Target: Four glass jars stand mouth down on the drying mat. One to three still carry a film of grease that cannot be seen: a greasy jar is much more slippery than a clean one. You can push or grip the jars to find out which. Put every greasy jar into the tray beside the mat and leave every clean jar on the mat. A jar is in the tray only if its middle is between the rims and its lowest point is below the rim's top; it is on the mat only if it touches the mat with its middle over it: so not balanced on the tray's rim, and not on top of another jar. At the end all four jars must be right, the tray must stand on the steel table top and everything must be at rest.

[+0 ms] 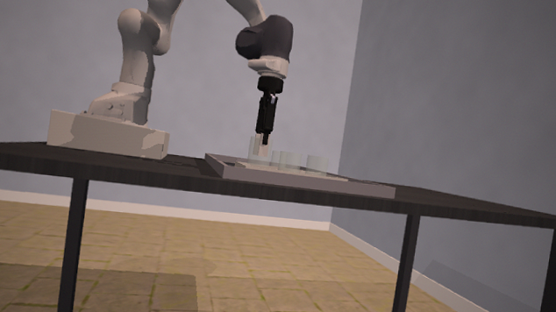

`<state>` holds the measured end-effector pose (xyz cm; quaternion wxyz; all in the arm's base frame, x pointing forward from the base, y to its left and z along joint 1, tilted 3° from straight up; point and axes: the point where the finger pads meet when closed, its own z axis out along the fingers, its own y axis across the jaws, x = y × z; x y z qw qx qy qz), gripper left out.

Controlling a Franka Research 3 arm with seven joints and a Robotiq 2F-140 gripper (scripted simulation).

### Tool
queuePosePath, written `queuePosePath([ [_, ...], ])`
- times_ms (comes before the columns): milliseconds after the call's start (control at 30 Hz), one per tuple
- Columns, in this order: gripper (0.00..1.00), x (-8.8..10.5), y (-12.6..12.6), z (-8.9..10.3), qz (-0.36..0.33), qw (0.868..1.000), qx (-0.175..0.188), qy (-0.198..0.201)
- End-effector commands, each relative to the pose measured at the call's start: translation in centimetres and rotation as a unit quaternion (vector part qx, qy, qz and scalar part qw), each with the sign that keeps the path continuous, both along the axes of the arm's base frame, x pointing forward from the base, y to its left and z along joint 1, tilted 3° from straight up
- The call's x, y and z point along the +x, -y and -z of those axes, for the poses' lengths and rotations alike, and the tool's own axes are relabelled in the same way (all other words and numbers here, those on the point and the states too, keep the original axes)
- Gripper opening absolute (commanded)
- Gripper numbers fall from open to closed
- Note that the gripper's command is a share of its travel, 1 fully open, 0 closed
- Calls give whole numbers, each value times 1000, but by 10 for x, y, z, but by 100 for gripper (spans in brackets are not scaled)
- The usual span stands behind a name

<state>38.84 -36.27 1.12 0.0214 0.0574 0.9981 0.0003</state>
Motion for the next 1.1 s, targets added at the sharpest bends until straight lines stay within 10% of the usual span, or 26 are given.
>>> queuePosePath([
  [0, 0, 2, 2, 2, -4, 1000, -2, 3],
  [800, 0, 3, 2, 24, -4, 1000, -2, 3],
  [833, 100, 3, 2, 24, -4, 1000, -2, 3],
  [1067, 100, 3, 2, 24, -4, 1000, -2, 3],
])
